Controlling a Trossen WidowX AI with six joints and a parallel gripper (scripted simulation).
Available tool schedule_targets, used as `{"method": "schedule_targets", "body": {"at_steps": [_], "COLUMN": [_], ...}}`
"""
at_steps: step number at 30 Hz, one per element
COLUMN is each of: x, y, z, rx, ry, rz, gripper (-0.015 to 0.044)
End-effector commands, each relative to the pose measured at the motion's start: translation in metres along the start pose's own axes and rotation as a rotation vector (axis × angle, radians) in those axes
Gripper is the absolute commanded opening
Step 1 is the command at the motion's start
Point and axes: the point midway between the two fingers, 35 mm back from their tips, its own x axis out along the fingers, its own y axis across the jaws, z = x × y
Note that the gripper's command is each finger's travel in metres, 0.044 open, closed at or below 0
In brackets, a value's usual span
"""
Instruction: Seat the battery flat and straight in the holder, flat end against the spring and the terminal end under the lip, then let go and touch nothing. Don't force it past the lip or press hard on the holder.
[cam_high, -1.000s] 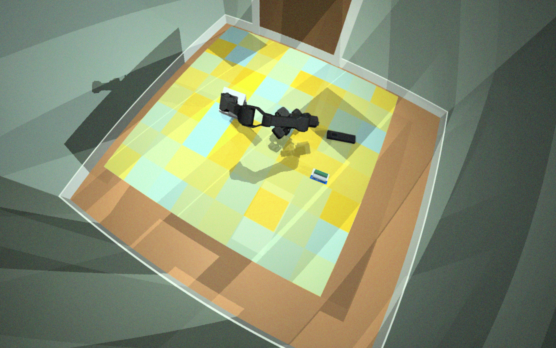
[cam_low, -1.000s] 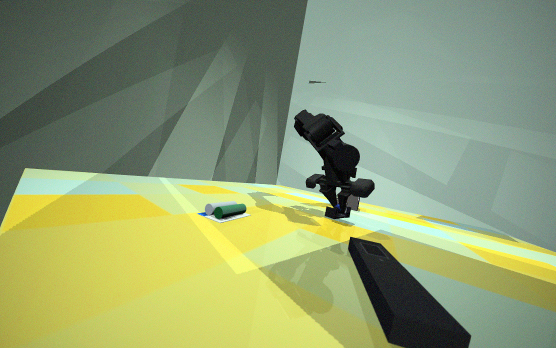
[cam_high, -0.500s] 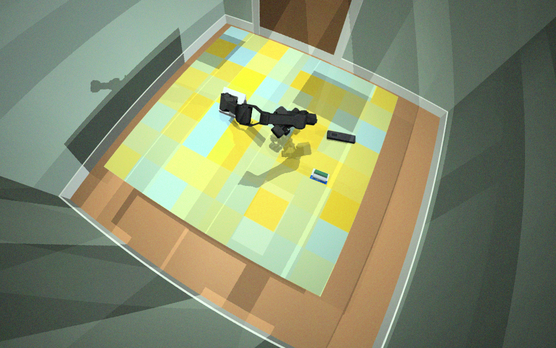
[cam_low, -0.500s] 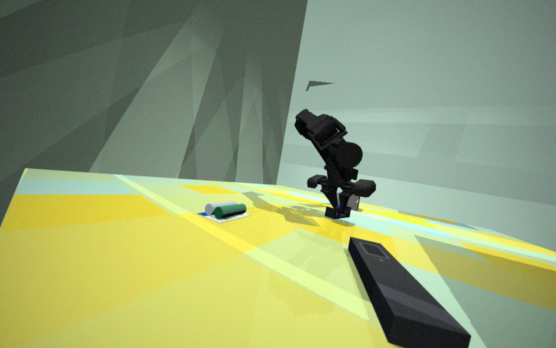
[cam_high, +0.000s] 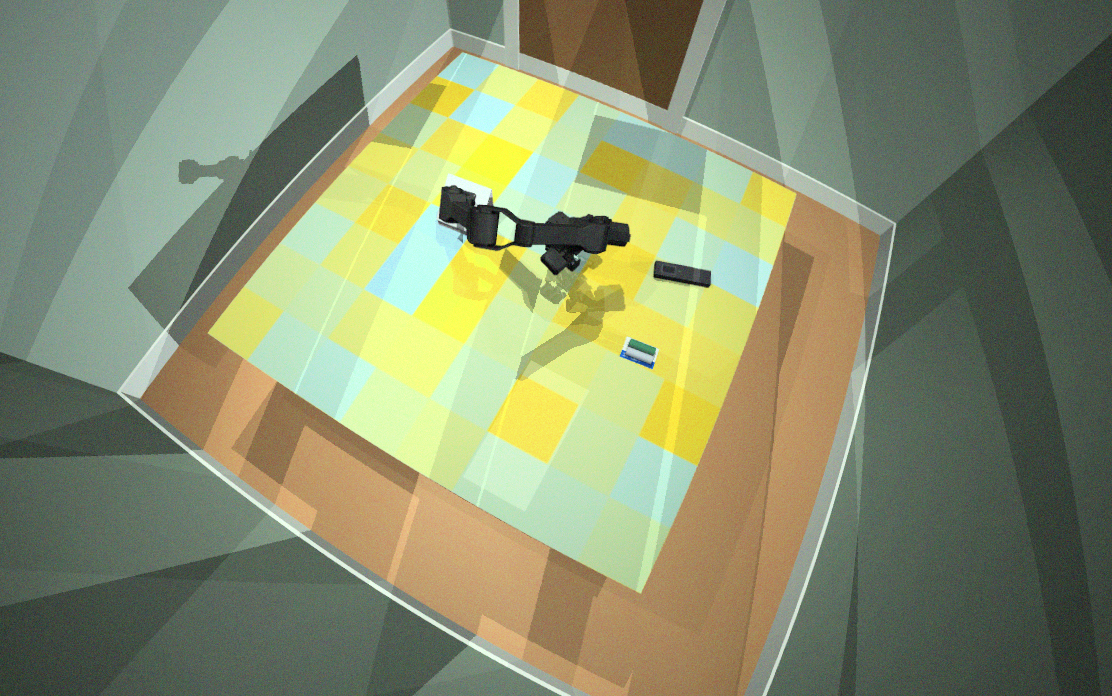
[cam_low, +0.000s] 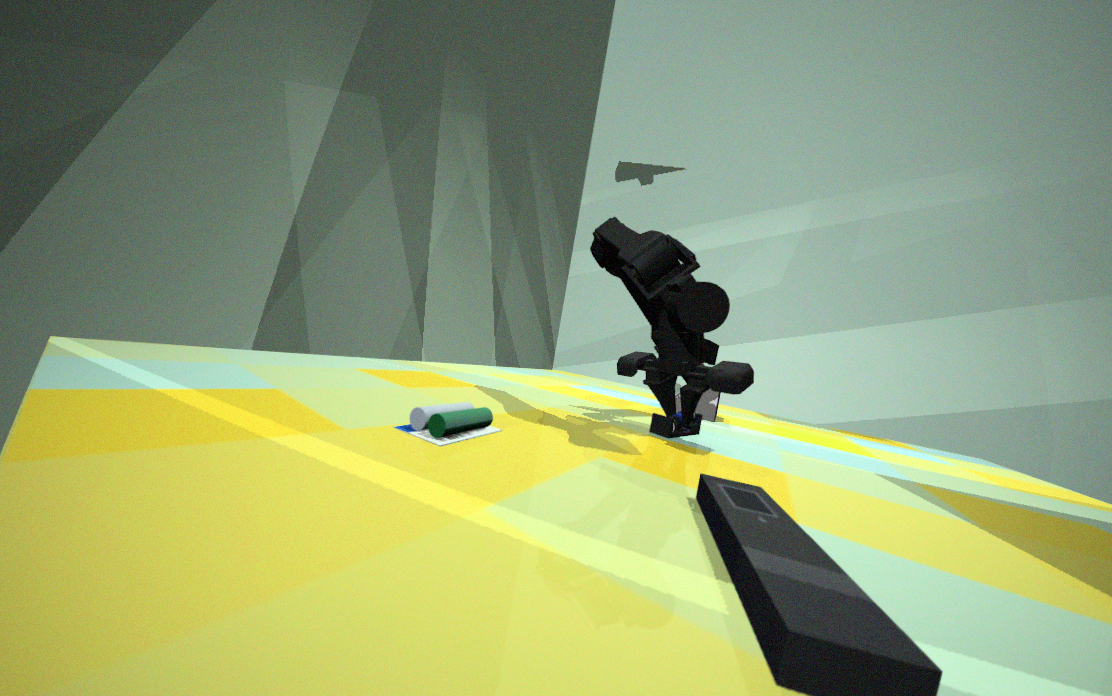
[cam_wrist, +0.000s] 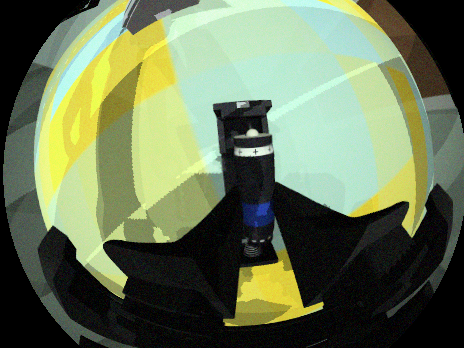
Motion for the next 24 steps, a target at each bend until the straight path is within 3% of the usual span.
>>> {"method": "schedule_targets", "body": {"at_steps": [1,24], "x": [-0.0004,0.0037], "y": [0.0005,0.0021], "z": [-0.0047,-0.001], "rx": [0.009,0.005], "ry": [0.04,0.155], "rz": [-0.007,-0.008], "gripper": [0.0065,0.0065]}}
